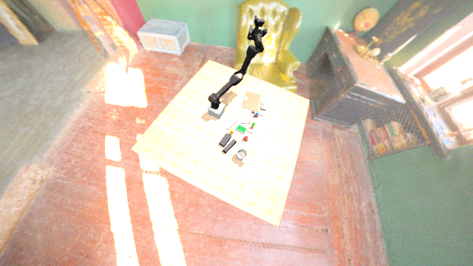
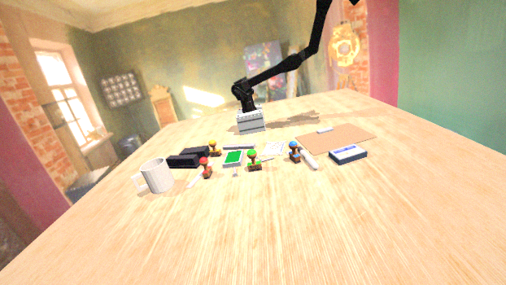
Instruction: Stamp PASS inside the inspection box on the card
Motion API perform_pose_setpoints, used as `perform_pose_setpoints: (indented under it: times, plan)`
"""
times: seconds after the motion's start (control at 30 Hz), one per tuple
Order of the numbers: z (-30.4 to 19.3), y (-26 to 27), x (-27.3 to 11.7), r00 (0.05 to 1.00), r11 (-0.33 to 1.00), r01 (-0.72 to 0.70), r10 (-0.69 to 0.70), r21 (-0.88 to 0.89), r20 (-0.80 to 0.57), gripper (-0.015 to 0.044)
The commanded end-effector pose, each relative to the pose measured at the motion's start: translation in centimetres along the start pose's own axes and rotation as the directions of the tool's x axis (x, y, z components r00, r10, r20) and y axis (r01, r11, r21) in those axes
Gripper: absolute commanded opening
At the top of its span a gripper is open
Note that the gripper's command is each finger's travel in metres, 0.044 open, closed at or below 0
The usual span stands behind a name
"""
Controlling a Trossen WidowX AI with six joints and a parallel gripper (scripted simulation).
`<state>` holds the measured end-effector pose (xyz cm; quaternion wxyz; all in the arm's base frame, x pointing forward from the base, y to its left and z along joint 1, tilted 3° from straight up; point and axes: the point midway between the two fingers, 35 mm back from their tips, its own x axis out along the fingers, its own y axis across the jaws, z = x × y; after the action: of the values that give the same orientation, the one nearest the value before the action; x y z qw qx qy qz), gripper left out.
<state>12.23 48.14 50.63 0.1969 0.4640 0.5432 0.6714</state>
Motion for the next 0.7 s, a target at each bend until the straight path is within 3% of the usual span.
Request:
perform_pose_setpoints:
  times: [0.0,0.2,0.67]
  plan:
    - [-0.1,0.1,0.0,1.000,1.000,-0.004,0.004,-0.003,0.001,0.0374]
    - [-4.6,4.4,1.4,0.988,0.986,-0.147,0.143,-0.080,-0.051,0.0225]
    - [-20.0,16.6,0.0,0.860,0.865,-0.479,0.428,-0.148,-0.278,0.0225]
